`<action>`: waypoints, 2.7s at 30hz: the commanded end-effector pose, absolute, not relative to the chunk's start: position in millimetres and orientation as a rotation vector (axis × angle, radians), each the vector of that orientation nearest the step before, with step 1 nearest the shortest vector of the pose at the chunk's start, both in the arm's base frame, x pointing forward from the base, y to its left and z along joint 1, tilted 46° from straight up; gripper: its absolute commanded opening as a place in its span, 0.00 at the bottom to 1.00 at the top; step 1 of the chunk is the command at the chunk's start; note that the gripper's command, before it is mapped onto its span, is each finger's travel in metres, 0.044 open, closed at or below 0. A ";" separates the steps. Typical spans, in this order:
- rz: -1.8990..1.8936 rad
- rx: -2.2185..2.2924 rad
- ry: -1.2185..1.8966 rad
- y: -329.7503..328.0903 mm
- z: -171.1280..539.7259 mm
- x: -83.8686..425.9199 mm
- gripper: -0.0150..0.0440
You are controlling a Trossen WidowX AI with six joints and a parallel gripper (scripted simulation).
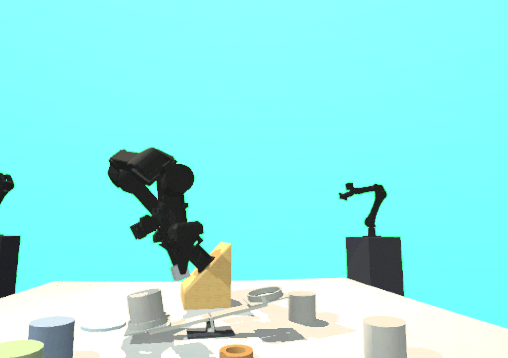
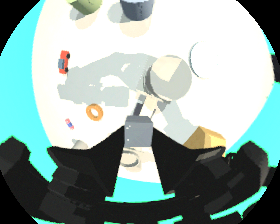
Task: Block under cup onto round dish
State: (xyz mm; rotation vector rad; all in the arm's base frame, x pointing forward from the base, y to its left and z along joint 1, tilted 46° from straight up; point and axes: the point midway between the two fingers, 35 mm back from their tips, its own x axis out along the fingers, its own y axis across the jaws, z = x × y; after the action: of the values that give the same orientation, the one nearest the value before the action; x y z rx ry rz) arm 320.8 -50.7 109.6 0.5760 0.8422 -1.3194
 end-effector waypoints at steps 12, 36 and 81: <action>-1.311 0.559 0.807 -107.6 141.8 292.8 0.25; -1.391 0.529 0.727 -179.7 179.0 221.3 0.25; -1.452 0.466 0.703 -243.7 152.6 180.4 0.39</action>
State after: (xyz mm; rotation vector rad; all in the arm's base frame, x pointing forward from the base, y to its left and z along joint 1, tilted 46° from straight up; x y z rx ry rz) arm 180.3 -243.7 151.9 0.4654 0.7055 -1.4510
